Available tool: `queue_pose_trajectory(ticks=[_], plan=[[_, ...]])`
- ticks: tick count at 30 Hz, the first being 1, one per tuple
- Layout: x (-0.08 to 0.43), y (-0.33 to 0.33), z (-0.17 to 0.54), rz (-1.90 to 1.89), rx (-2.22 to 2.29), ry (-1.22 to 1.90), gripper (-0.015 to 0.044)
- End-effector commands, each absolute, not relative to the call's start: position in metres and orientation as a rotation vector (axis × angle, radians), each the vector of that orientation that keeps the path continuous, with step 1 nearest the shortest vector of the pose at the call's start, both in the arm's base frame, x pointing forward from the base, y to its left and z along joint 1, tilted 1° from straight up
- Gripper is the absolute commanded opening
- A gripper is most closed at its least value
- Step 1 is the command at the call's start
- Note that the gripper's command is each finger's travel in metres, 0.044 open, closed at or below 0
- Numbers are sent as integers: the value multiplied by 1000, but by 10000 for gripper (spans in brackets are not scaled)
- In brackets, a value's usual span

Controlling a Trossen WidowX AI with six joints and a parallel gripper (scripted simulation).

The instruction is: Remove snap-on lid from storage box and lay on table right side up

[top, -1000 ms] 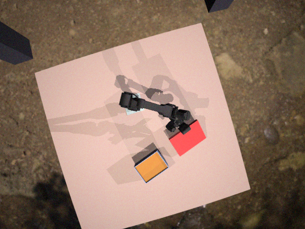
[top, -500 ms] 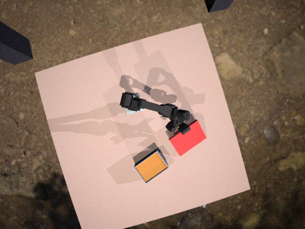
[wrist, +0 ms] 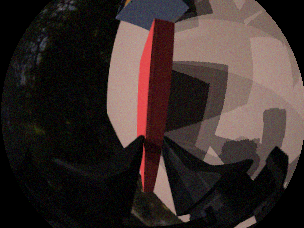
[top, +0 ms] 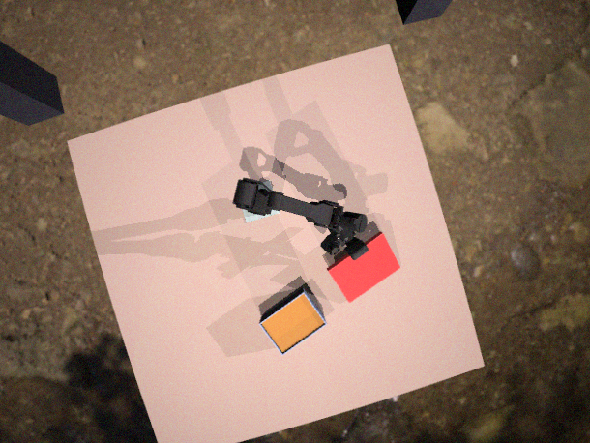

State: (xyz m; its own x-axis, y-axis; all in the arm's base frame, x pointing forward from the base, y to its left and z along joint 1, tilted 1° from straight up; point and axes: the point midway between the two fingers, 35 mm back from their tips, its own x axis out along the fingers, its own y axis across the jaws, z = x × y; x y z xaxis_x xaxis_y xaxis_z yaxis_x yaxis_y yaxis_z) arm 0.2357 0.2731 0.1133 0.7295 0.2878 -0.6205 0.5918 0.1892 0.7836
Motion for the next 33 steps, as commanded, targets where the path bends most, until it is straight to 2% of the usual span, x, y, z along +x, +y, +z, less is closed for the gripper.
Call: queue_pose_trajectory(ticks=[1, 33], plan=[[235, 272, 103, -262, 1387, 793, 0], [235, 272, 77, -262, 1387, 793, 0]])
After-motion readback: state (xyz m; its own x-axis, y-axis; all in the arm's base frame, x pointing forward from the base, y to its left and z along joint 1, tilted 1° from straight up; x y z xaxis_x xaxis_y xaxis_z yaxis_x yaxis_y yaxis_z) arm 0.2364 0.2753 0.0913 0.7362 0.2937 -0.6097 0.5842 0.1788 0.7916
